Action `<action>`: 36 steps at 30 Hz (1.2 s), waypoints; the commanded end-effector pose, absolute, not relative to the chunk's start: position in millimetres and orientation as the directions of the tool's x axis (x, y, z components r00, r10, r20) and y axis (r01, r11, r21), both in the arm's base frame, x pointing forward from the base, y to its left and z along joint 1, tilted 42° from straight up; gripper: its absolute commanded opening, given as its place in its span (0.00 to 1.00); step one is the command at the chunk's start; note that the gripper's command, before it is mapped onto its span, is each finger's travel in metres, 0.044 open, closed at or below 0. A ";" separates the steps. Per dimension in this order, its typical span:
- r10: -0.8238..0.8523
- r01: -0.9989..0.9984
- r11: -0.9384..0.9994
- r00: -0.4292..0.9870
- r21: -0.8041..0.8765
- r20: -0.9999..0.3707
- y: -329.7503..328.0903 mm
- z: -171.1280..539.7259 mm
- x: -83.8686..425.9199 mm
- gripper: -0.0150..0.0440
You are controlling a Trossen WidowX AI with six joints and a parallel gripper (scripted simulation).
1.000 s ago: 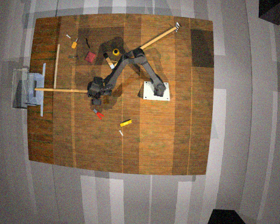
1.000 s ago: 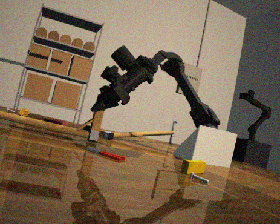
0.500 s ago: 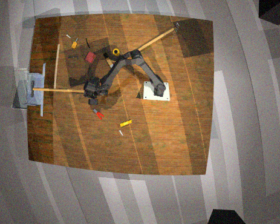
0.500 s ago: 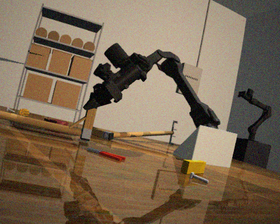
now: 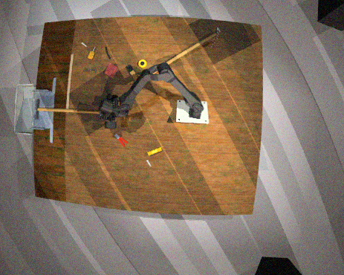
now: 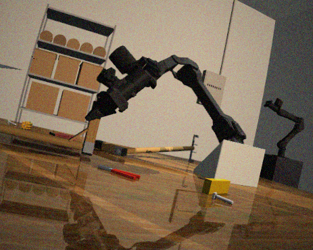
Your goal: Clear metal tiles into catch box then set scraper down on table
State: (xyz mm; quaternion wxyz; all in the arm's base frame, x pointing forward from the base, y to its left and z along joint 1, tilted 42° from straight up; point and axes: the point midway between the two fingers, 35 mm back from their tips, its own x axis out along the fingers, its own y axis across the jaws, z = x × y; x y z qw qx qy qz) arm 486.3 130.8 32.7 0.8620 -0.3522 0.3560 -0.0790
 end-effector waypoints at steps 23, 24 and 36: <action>-0.381 -0.120 0.739 0.738 -0.663 -0.557 139.2 32.7 523.3 0.25; -0.381 -0.120 0.739 0.738 -0.663 -0.557 139.4 32.6 524.6 0.25; -0.386 -0.113 0.740 0.736 -0.663 -0.556 138.0 33.0 524.8 0.25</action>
